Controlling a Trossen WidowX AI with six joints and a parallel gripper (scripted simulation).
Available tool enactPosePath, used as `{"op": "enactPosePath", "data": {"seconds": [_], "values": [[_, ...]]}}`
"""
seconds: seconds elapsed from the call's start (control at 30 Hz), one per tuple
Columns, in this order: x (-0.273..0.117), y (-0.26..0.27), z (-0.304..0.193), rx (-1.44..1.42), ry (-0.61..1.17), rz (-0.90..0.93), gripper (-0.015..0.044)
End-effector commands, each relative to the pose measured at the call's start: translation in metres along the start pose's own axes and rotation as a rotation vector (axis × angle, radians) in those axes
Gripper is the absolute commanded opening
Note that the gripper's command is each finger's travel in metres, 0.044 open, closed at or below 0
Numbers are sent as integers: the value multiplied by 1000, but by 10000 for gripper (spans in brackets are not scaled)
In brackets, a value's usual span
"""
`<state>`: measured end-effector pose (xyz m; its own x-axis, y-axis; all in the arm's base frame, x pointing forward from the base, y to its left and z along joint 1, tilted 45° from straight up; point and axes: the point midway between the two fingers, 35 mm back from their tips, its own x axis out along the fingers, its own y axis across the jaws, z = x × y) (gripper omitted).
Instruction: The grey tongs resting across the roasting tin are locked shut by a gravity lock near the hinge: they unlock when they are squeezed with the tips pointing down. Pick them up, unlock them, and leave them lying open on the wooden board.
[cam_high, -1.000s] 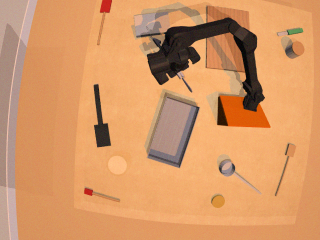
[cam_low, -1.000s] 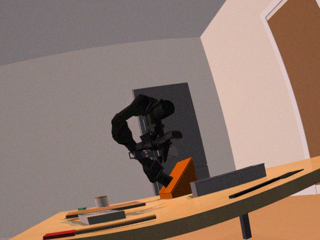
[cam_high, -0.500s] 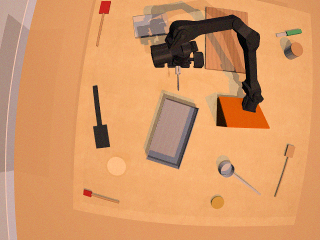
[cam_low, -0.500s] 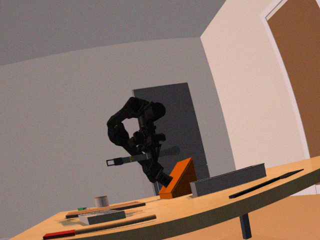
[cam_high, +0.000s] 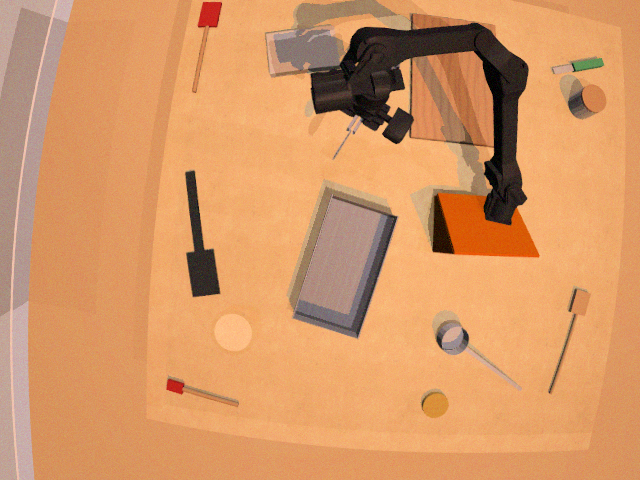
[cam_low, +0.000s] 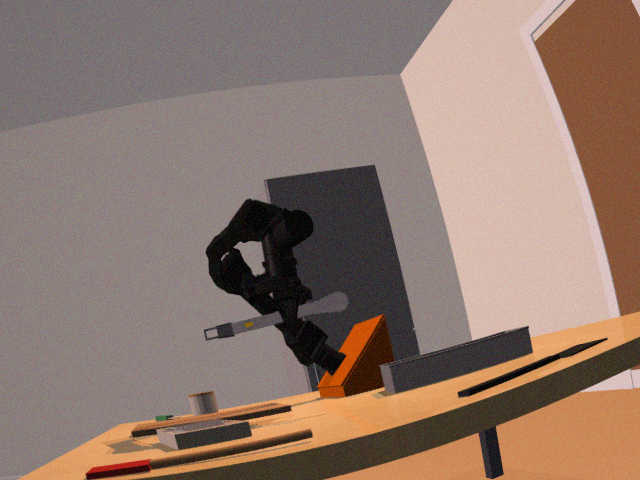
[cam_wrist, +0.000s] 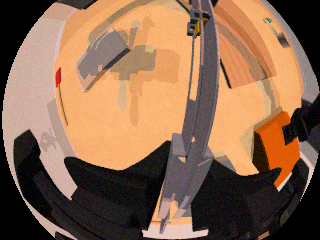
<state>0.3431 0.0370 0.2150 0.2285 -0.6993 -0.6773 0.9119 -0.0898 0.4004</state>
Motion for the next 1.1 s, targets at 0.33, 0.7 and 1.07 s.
{"op": "enactPosePath", "data": {"seconds": [0.33, 0.7, 1.07], "values": [[2, 0, 20, 59, -2, -6, -150], [11, -4, 79, -141, 24, -41, -150], [15, -17, 135, -341, 52, -52, -150]]}}
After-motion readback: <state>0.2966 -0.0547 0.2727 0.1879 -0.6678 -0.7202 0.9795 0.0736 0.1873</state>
